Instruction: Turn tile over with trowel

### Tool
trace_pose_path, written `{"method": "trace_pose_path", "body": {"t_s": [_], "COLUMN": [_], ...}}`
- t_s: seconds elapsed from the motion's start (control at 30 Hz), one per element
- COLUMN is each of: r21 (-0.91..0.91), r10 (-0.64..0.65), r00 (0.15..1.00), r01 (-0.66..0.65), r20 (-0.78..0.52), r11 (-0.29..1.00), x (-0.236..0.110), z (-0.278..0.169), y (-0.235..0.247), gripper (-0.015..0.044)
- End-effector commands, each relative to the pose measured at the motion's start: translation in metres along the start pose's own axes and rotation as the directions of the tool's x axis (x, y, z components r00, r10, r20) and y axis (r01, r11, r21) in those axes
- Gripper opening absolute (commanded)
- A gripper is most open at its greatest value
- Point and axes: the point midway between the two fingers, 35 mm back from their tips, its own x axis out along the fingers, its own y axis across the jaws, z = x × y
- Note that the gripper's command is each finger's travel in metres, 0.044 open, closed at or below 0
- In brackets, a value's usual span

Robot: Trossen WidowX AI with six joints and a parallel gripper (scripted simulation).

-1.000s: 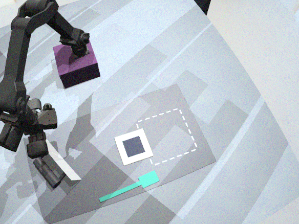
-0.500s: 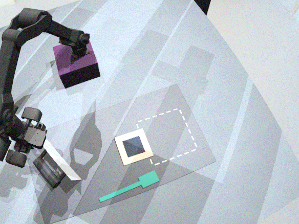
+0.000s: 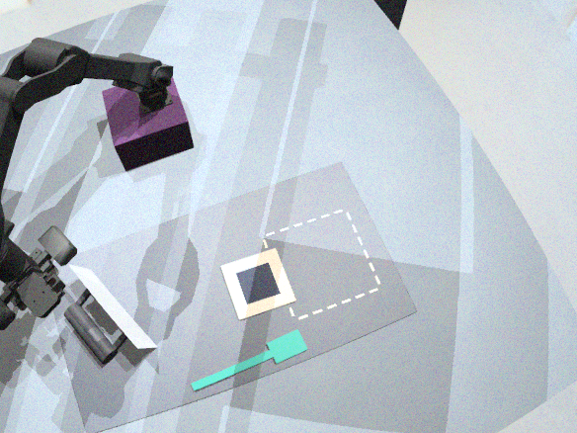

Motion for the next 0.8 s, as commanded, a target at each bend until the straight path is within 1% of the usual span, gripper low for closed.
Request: {"method": "trace_pose_path", "body": {"t_s": [0.0, 0.77], "r21": [0.071, 0.071], "r10": [0.011, 0.013], "r00": [1.0, 1.0], "r01": [-0.011, -0.013], "r20": [0.0, 0.0], "r11": [0.997, 0.997], "x": [0.003, 0.016], "z": [-0.002, 0.001], "y": [-0.003, 0.021], "gripper": [0.01, 0.01]}}
